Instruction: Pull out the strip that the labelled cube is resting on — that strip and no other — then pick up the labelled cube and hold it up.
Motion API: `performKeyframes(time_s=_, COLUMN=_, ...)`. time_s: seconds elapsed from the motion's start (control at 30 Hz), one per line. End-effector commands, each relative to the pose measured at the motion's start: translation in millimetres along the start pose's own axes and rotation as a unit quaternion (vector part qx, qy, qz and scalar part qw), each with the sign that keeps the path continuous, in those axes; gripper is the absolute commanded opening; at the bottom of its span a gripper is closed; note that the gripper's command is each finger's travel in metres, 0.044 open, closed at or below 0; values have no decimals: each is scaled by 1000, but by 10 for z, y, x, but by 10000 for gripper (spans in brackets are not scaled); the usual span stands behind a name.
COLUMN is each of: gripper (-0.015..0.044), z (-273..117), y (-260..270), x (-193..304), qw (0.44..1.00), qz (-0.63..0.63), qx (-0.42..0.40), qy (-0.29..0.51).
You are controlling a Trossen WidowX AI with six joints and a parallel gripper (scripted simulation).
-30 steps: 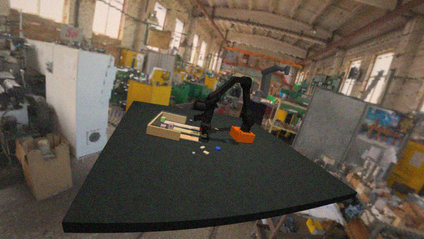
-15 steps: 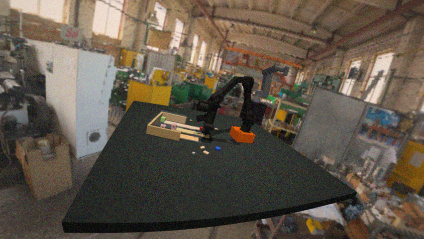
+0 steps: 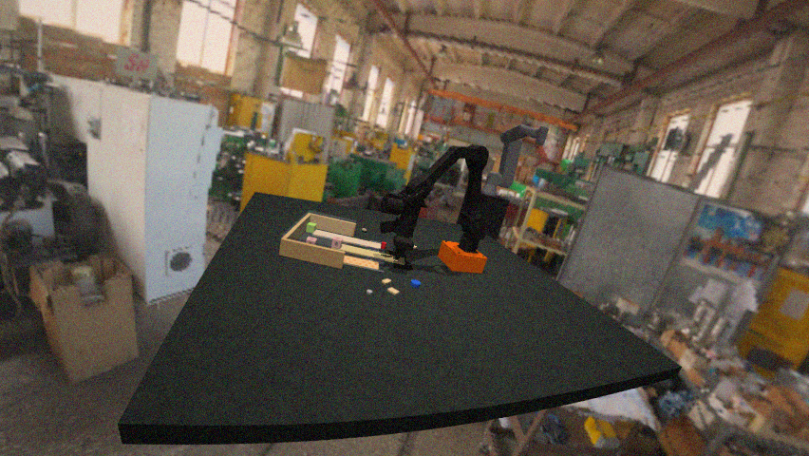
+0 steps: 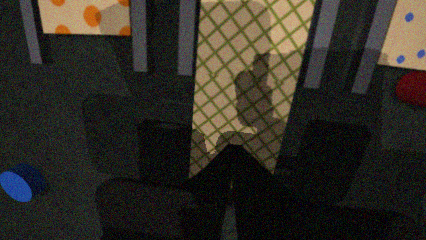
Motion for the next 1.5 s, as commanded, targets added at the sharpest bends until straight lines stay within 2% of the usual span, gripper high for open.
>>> performKeyframes(time_s=0.0, gripper=0, z=56, y=-38, x=161, qw=1000, qz=0, qx=6, qy=17)
performKeyframes(time_s=1.47, gripper=0, z=44, y=-94, x=639, qw=1000, qz=0, qx=6, qy=19)
Point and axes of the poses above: the point midway between the two fingers, 35 mm back from their tips, its own z axis out along the fingers, its own y axis across the jaws, x = y × z, the point moved 2 cm from there along -z, back along the fingers, and after that the axes turned 6 degrees about z, right-handed, at the moved point
